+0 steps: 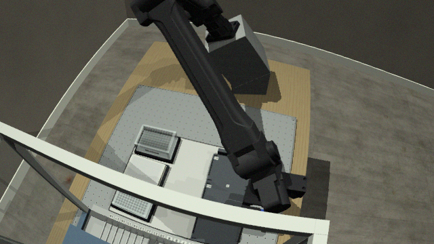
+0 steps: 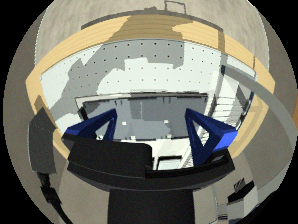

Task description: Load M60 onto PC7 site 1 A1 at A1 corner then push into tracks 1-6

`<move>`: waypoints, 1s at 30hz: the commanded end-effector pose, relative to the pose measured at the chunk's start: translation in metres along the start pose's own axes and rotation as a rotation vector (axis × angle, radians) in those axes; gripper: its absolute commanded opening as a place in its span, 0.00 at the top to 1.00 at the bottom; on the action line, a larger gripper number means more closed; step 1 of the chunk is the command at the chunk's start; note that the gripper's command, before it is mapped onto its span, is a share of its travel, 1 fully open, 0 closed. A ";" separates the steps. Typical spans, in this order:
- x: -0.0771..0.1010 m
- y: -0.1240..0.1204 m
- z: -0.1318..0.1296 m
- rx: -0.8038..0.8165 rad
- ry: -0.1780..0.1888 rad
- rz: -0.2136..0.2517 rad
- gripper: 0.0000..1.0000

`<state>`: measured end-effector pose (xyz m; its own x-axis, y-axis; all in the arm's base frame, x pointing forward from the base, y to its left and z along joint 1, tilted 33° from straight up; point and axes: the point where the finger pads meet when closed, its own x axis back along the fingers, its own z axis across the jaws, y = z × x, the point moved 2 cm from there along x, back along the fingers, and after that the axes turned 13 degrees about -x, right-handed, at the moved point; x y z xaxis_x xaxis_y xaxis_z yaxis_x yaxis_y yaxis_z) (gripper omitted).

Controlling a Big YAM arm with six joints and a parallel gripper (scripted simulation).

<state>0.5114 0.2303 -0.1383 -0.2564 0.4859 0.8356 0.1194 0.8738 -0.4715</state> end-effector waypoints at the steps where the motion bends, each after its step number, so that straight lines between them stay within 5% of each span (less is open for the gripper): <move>1: -0.004 0.001 0.018 0.006 0.032 0.020 0.00; 3: 0.028 0.004 0.005 -0.005 -0.003 -0.007 0.00; 11: 0.067 0.009 -0.008 -0.021 -0.022 -0.023 0.00; 12: 0.067 0.009 -0.008 -0.022 -0.023 -0.023 0.00; 13: 0.047 -0.019 -0.004 -0.057 0.014 0.006 0.00; 16: 0.047 -0.023 -0.009 -0.070 -0.003 -0.005 0.00; 30: 0.038 -0.116 -0.021 -0.046 -0.003 0.001 0.00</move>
<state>0.5016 0.1631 -0.0645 -0.2387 0.4968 0.8344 0.1775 0.8671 -0.4655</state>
